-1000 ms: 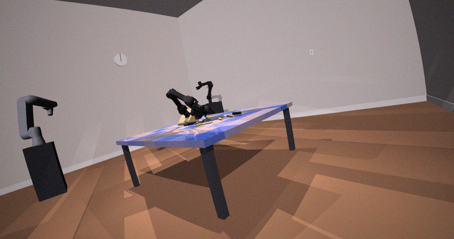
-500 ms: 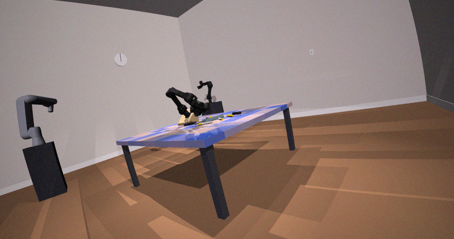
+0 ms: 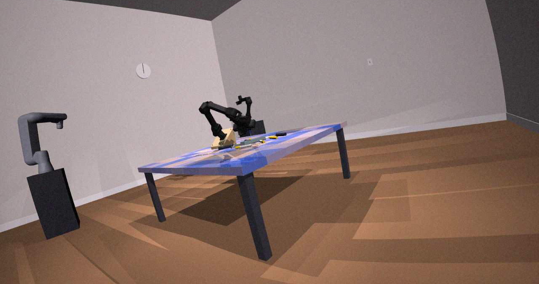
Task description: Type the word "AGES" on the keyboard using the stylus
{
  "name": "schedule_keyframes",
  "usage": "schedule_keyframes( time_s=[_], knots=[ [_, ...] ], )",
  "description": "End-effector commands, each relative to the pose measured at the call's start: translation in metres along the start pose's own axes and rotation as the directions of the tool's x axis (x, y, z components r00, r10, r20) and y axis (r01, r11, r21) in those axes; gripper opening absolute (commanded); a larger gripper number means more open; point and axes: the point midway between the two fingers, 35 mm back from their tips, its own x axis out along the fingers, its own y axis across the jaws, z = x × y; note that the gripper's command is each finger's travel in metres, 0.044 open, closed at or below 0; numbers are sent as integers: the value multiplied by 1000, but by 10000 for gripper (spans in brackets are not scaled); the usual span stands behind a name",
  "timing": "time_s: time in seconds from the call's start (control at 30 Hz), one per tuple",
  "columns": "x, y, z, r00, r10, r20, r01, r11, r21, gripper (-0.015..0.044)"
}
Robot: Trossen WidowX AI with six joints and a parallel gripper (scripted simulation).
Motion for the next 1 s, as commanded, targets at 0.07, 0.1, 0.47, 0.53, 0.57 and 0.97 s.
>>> schedule_keyframes(
  time_s=[0.07,0.1,0.47,0.53,0.57,0.97],
  knots=[
    [20,-1,-14,1000,-6,-9,6,1000,3,0],
    [20,-1,-14,1000,-6,-9,6,1000,3,0],
    [30,-2,3,1000,-7,-8,7,1000,3,0],
    [31,-1,3,1000,-7,-8,7,1000,3,26],
    [31,-1,4,1000,-6,-8,6,1000,4,53],
    [33,-1,6,1000,-7,-8,7,1000,4,81]
  ],
)
